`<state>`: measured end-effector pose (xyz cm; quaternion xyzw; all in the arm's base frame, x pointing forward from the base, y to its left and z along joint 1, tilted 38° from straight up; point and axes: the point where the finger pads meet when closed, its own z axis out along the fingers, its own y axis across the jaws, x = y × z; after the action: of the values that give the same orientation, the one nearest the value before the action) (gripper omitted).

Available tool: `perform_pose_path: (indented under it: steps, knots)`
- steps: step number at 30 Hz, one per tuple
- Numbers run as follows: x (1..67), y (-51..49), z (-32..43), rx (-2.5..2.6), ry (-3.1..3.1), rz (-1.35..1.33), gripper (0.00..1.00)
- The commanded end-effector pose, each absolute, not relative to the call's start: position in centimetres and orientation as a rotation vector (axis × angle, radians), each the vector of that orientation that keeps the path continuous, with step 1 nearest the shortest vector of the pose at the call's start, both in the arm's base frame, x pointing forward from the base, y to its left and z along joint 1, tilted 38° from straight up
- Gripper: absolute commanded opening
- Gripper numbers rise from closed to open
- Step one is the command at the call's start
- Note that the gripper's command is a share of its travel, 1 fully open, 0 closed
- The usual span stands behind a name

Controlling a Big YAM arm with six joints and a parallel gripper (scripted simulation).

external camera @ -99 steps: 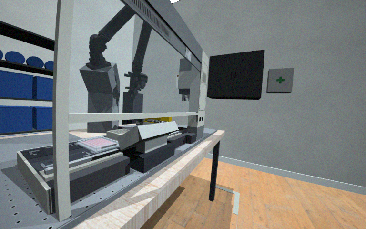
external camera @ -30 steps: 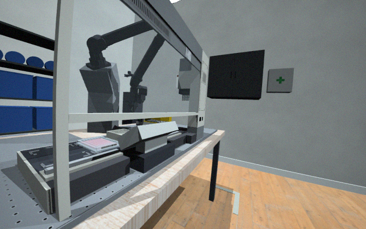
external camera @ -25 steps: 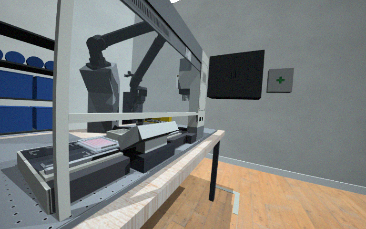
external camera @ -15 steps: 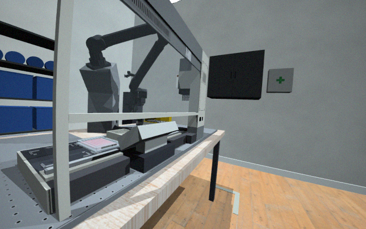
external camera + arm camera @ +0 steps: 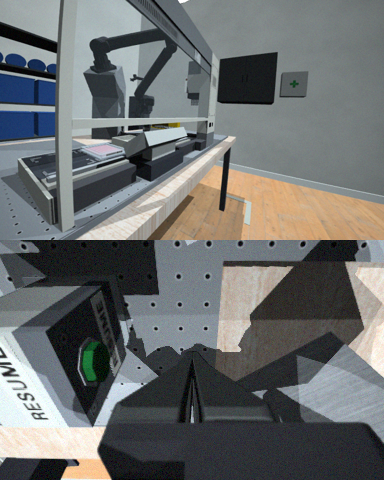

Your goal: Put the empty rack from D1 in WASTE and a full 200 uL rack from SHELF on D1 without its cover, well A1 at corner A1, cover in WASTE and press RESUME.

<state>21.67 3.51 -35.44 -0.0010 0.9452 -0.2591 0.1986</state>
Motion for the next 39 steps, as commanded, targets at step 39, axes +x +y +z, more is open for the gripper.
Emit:
perform_pose_path:
  steps: [39]
  knots:
    - [22.0, 6.9, -37.8, -0.042, 2.642, -0.725, 0.00]
